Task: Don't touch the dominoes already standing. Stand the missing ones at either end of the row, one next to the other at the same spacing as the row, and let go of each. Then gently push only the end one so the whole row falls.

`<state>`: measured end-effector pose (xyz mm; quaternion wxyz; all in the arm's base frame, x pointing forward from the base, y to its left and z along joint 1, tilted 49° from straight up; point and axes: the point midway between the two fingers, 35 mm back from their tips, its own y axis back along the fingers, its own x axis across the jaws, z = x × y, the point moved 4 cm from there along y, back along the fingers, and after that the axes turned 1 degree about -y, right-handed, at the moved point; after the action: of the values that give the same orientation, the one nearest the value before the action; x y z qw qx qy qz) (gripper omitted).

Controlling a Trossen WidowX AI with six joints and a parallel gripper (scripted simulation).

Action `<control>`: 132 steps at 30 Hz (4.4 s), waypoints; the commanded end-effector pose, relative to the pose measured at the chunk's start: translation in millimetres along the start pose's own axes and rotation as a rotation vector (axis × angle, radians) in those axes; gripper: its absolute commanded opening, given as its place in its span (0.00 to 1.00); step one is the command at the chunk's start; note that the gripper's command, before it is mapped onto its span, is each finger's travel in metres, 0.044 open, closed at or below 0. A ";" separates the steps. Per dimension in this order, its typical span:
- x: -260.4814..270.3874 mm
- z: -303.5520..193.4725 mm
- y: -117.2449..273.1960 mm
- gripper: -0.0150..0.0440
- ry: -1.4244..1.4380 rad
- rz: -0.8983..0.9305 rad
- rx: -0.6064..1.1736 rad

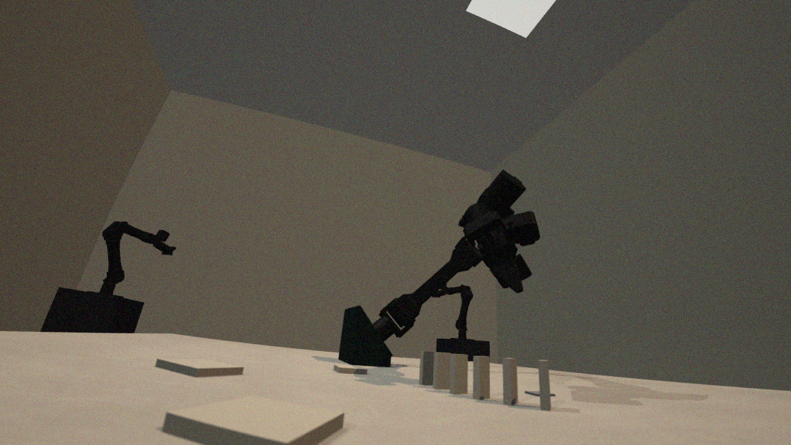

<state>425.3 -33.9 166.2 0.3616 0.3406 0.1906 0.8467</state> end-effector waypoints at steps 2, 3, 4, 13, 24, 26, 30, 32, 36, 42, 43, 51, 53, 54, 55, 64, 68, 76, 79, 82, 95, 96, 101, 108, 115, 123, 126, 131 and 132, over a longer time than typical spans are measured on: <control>-35.1 -69.6 4.3 0.25 -0.159 -0.030 0.150; -40.3 -84.9 6.0 0.25 -0.193 -0.030 0.183; -44.5 -100.2 7.9 0.25 -0.228 -0.028 0.216; -41.2 -233.7 35.3 0.25 -0.549 0.122 0.498; -37.9 -242.5 38.0 0.25 -0.573 0.145 0.516; -37.9 -242.5 38.0 0.25 -0.573 0.145 0.516; -37.9 -242.5 38.0 0.25 -0.573 0.145 0.516; -37.9 -242.5 38.0 0.25 -0.573 0.145 0.516; -37.9 -242.5 38.0 0.25 -0.573 0.145 0.516; -37.9 -242.5 38.0 0.25 -0.573 0.145 0.516; -37.9 -242.5 38.0 0.25 -0.573 0.145 0.516; -37.9 -242.5 38.0 0.25 -0.573 0.145 0.516; -37.9 -242.5 38.0 0.25 -0.573 0.145 0.516; -37.9 -242.5 38.0 0.25 -0.573 0.145 0.516; -37.9 -242.5 38.0 0.25 -0.573 0.145 0.516; -15.8 -269.2 -23.8 0.25 -0.573 0.145 0.514; -11.2 -273.5 -31.6 0.25 -0.573 0.148 0.514; -20.7 -278.2 -31.7 0.25 -0.573 0.146 0.514; -25.1 -280.5 -31.7 0.25 -0.573 0.146 0.514; -29.4 -282.9 -31.7 0.25 -0.573 0.145 0.514; -43.4 -286.7 -25.0 0.25 -0.582 0.147 0.523; -48.7 -284.6 -18.9 0.25 -0.582 0.144 0.524; -79.0 -272.8 28.2 0.25 -0.580 0.139 0.518; -85.3 -272.6 38.6 0.39 -0.719 0.103 0.529; -93.1 -279.9 40.1 0.70 -1.393 -0.089 0.567; -100.8 -287.8 41.7 1.00 -2.089 -0.317 0.558; -101.0 -288.0 41.7 1.00 -2.105 -0.322 0.557; -101.0 -288.0 41.7 1.00 -2.105 -0.322 0.557; -101.0 -288.0 41.7 1.00 -2.105 -0.322 0.557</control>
<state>249.8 -155.7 -54.7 0.3569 0.9334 0.0239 0.0281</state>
